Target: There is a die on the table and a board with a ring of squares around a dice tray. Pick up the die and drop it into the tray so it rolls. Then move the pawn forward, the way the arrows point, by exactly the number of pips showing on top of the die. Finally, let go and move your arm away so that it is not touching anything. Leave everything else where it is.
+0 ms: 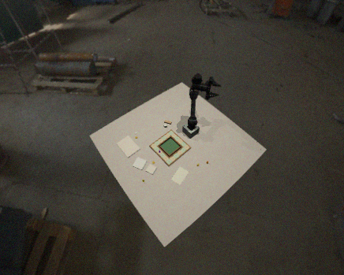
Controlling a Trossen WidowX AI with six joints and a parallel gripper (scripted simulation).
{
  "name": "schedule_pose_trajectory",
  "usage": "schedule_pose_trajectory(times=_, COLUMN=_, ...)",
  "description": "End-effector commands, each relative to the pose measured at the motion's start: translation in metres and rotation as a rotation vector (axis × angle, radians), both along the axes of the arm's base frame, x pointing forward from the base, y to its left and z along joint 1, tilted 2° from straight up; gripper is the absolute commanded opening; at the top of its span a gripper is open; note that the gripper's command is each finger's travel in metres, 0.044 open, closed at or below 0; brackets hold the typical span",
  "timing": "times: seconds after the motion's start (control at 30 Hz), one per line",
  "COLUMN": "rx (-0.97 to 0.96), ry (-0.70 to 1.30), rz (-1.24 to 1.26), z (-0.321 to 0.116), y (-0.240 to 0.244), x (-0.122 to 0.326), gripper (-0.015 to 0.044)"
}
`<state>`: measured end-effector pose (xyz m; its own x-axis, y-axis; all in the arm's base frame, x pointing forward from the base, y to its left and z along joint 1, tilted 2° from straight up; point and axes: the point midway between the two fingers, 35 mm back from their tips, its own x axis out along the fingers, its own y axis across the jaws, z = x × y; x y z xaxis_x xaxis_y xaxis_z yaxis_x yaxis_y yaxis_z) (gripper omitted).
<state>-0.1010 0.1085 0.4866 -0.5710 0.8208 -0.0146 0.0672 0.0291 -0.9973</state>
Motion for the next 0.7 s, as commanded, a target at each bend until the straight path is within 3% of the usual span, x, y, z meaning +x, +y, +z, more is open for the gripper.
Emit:
schedule_pose_trajectory(times=0.0, rx=-0.005, ry=0.005, rz=-0.009, z=0.0, y=0.002, x=0.002, gripper=0.0374)
schedule_pose_trajectory(times=0.13, rx=-0.094, ry=0.109, rz=-0.191, z=-0.009, y=0.036, x=0.049, gripper=0.0275)
schedule_pose_trajectory(times=0.4, rx=-0.274, ry=0.39, rz=-0.631, z=-0.047, y=0.075, x=0.176, gripper=0.0275)
schedule_pose_trajectory(times=0.67, rx=-0.4, ry=0.715, rz=-1.067, z=-0.108, y=0.051, x=0.299, gripper=0.0275)
